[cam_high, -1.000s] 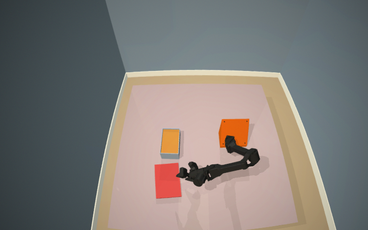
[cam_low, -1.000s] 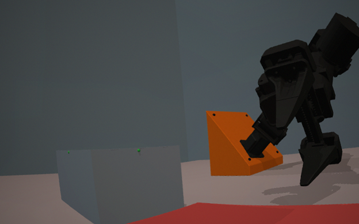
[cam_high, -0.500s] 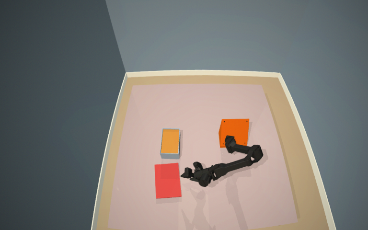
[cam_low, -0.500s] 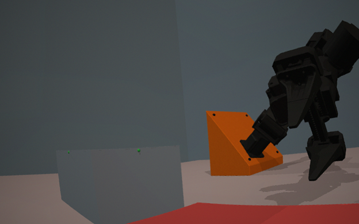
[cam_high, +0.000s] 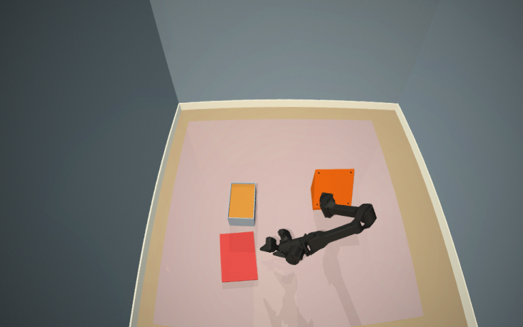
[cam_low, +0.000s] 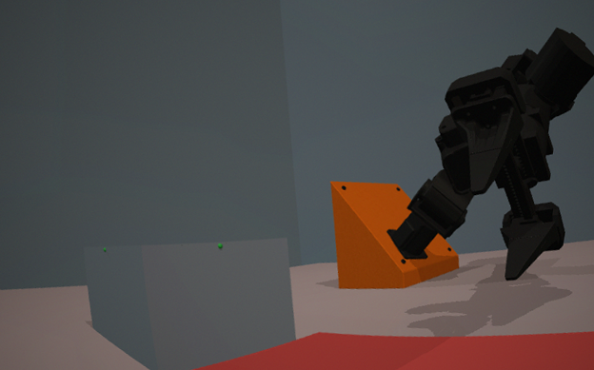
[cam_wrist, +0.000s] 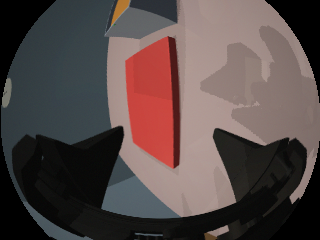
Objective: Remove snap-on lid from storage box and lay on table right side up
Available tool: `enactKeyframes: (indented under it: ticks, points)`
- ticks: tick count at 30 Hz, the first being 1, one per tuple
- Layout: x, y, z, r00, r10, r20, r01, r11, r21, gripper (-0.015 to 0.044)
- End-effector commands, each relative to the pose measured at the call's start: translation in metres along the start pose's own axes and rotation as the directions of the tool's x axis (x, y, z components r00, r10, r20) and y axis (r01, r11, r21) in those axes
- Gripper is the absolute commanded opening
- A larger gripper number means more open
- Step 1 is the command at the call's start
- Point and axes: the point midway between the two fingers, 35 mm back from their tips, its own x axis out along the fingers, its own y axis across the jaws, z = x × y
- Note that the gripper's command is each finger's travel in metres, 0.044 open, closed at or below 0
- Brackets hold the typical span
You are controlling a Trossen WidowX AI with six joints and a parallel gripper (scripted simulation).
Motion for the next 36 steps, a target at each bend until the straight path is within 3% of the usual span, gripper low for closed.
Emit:
enactKeyframes:
  ticks: [1, 36]
  points:
    - [-0.008, 0.005, -0.002, 1.000, 0.001, -0.006, -0.002, 1.000, -0.006, 0.0440]
    - [-0.059, 0.034, -0.001, 1.000, 0.000, -0.002, 0.000, 1.000, -0.008, 0.0440]
